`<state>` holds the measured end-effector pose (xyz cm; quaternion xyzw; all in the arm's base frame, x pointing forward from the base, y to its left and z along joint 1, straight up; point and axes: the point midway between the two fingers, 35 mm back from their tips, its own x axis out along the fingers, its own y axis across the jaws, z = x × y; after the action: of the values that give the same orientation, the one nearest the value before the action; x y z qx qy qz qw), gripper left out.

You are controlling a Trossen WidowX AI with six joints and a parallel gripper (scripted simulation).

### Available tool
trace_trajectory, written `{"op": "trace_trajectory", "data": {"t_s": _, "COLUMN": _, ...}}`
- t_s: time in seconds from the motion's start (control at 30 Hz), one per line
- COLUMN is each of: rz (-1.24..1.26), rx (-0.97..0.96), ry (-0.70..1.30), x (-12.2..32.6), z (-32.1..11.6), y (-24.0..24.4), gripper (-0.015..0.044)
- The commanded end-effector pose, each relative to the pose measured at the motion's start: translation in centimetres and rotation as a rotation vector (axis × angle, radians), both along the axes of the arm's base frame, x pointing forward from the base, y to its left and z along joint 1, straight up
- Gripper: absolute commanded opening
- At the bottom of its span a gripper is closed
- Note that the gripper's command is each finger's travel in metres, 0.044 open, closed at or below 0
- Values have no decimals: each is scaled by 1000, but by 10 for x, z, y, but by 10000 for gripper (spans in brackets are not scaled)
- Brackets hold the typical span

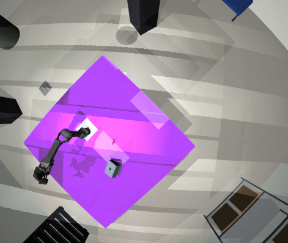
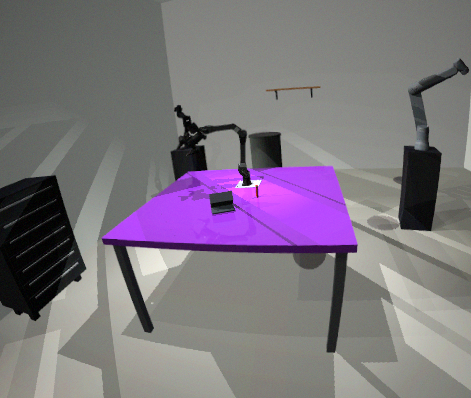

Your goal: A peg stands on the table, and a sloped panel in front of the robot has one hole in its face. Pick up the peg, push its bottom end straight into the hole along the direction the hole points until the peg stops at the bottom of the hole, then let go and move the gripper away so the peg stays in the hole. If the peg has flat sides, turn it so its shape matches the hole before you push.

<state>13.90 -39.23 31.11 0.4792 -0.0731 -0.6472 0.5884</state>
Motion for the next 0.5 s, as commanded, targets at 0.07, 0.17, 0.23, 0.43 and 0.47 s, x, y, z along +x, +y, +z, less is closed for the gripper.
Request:
{"op": "trace_trajectory", "data": {"t_s": 0.07, "rz": 109, "rx": 15, "ry": 67, "x": 25, "z": -7, "y": 14, "gripper": 440}}
{"op": "trace_trajectory", "data": {"t_s": 0.17, "rz": 164, "rx": 28, "ry": 96, "x": 39, "z": -12, "y": 22, "gripper": 440}}
{"op": "trace_trajectory", "data": {"t_s": 0.23, "rz": 202, "rx": 36, "ry": 115, "x": 48, "z": -15, "y": 27, "gripper": 440}}
{"op": "trace_trajectory", "data": {"t_s": 0.43, "rz": 314, "rx": 57, "ry": 173, "x": 73, "z": -25, "y": 45, "gripper": 440}}
{"op": "trace_trajectory", "data": {"t_s": 0.47, "rz": 332, "rx": 60, "ry": 182, "x": 77, "z": -26, "y": 48, "gripper": 440}}
